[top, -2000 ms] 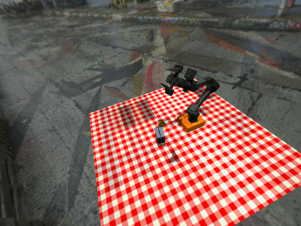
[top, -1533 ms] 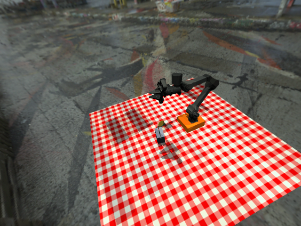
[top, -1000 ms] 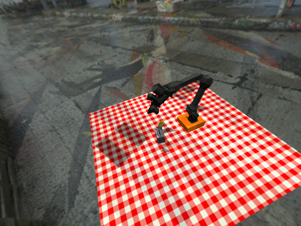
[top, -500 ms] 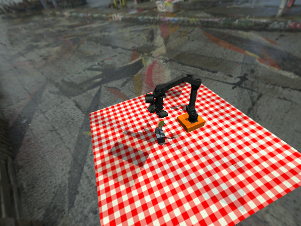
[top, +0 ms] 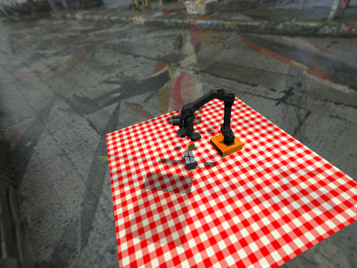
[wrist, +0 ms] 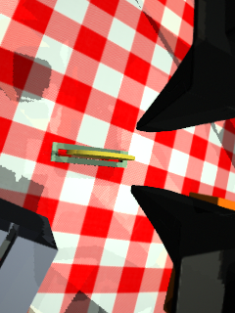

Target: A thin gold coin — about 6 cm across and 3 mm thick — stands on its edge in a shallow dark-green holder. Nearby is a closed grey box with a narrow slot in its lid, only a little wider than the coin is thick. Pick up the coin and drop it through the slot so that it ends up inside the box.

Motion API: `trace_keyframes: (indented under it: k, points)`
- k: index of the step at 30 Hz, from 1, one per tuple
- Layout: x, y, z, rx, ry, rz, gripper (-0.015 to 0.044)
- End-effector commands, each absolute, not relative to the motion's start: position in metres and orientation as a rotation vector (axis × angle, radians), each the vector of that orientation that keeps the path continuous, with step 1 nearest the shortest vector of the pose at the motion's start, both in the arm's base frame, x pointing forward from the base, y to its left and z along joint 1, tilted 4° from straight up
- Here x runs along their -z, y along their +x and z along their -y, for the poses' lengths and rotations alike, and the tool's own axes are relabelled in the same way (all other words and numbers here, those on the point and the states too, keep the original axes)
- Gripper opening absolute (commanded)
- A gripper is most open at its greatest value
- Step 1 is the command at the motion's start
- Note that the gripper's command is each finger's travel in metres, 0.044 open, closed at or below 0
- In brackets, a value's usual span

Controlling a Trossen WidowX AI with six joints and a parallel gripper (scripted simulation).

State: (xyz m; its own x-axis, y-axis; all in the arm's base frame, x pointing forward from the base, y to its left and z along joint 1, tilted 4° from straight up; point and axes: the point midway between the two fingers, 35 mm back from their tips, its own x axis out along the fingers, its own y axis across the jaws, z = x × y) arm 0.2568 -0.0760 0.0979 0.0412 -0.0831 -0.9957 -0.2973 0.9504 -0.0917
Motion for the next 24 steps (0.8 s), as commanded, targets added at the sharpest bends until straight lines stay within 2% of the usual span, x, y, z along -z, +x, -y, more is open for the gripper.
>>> trace_keyframes:
  k: [1,24]
  points:
    - [-0.089,0.257,0.077,-0.173,-0.307,-1.524,0.0161]
    - [-0.051,0.26,0.083,-0.173,-0.307,-1.524,0.0161]
